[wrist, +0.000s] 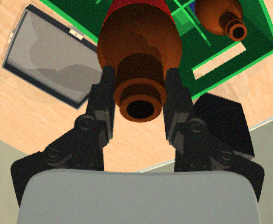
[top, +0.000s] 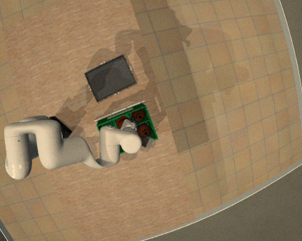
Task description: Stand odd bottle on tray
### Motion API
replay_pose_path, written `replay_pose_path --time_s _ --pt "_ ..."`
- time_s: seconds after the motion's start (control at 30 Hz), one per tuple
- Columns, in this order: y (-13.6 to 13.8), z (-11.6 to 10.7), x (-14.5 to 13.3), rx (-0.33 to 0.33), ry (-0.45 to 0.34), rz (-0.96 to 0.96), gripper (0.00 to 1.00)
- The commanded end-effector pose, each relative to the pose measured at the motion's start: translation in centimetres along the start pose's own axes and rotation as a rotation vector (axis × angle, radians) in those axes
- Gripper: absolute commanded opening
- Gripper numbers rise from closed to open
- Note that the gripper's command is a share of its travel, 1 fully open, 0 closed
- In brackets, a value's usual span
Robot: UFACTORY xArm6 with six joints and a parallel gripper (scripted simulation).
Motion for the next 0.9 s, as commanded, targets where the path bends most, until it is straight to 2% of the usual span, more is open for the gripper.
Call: replay_pose_path --time_s 0.0,0.87 --pt "-0.1 -0.6 0.1 0.002 0.003 0.0 0.0" --pt "-0.1 -3.1 0.1 0.002 0.003 0.0 0.0"
Point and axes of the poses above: the point where the finger pads meet when closed, its own z axis out along the fingers, its own y axis across the jaws, x = y × z, the point moved 1 cm from there along -z, back along the fingers, and after that the axes turned 12 degrees about z, right-handed, at the moved point
